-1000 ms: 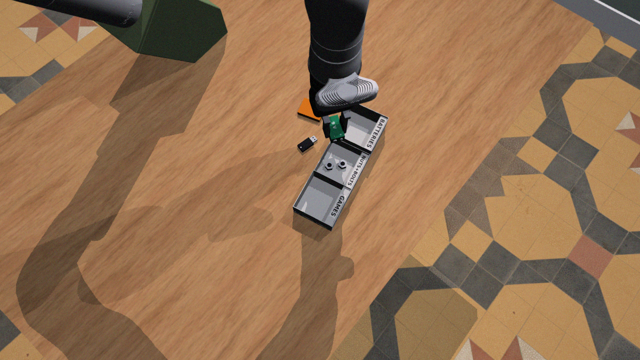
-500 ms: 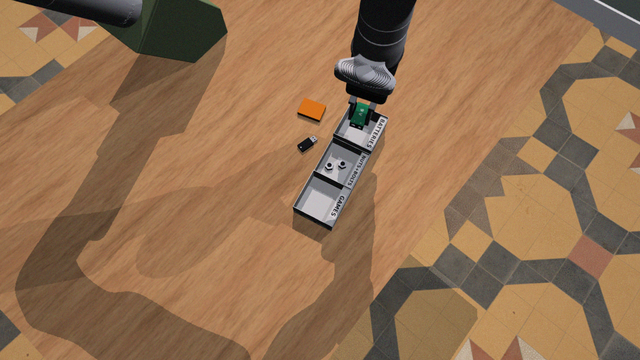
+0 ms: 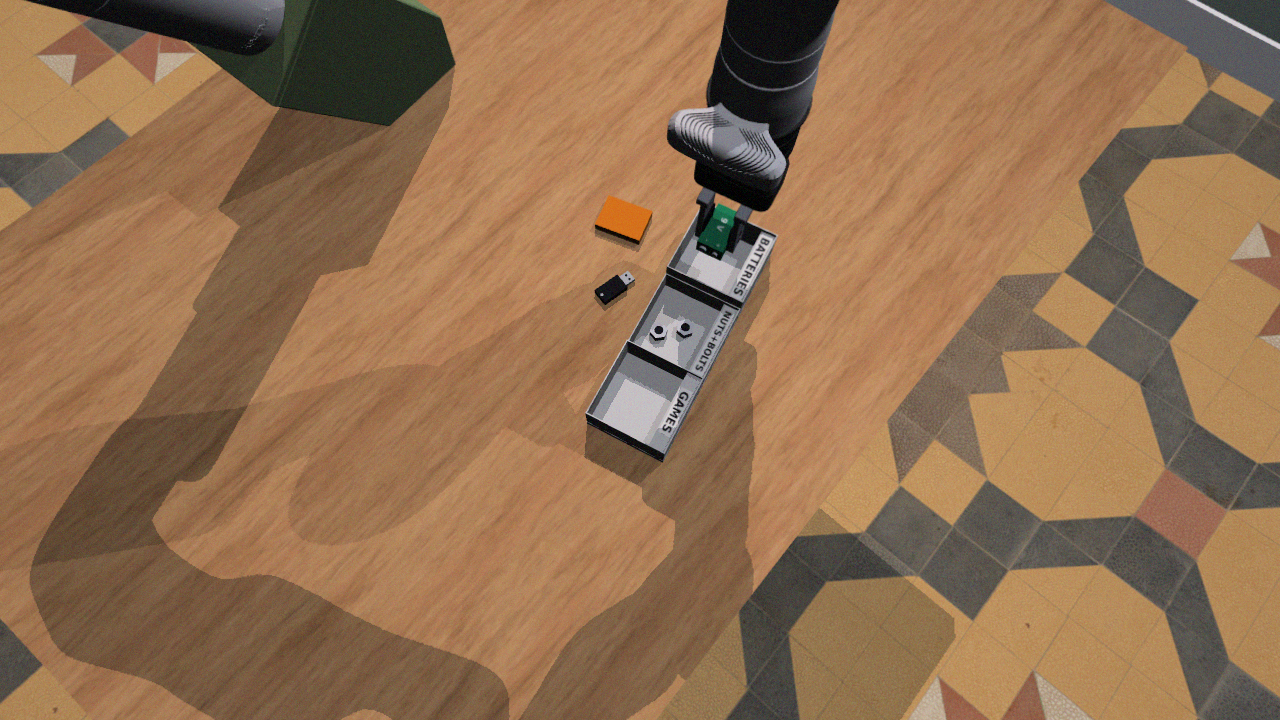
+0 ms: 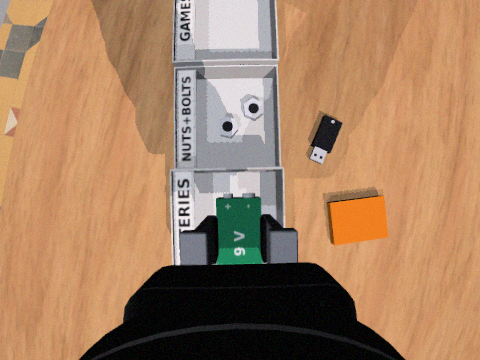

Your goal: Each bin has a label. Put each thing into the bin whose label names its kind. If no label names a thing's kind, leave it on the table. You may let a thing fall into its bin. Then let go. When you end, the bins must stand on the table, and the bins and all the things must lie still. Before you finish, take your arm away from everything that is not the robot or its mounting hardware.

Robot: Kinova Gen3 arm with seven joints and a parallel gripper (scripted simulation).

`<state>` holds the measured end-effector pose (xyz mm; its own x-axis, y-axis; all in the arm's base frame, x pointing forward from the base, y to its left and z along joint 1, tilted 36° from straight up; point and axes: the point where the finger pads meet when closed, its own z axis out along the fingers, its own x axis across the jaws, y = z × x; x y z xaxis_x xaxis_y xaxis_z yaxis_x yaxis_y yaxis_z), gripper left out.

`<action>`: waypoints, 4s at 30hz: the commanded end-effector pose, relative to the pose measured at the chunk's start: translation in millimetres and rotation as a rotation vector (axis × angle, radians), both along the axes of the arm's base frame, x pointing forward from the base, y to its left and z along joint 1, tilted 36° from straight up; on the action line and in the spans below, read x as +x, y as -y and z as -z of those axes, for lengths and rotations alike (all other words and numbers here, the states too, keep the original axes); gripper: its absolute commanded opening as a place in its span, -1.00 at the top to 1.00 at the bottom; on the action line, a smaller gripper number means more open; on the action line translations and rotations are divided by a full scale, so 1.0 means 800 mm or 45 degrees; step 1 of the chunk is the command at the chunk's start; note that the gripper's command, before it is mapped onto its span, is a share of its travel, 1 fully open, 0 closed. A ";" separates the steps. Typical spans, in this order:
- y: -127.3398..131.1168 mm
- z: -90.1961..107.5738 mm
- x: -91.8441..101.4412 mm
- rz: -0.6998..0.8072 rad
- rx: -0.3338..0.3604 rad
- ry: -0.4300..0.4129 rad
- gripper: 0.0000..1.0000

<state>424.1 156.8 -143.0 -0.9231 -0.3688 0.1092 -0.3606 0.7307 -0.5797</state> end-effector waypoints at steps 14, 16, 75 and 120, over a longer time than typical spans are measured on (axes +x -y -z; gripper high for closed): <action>0.010 0.015 0.003 -0.002 0.002 0.001 -0.01; 0.013 0.020 0.004 -0.002 0.002 0.001 -0.01; 0.029 0.042 0.008 -0.002 0.002 0.001 -0.36; -0.036 -0.049 -0.007 -0.002 0.002 0.001 -1.00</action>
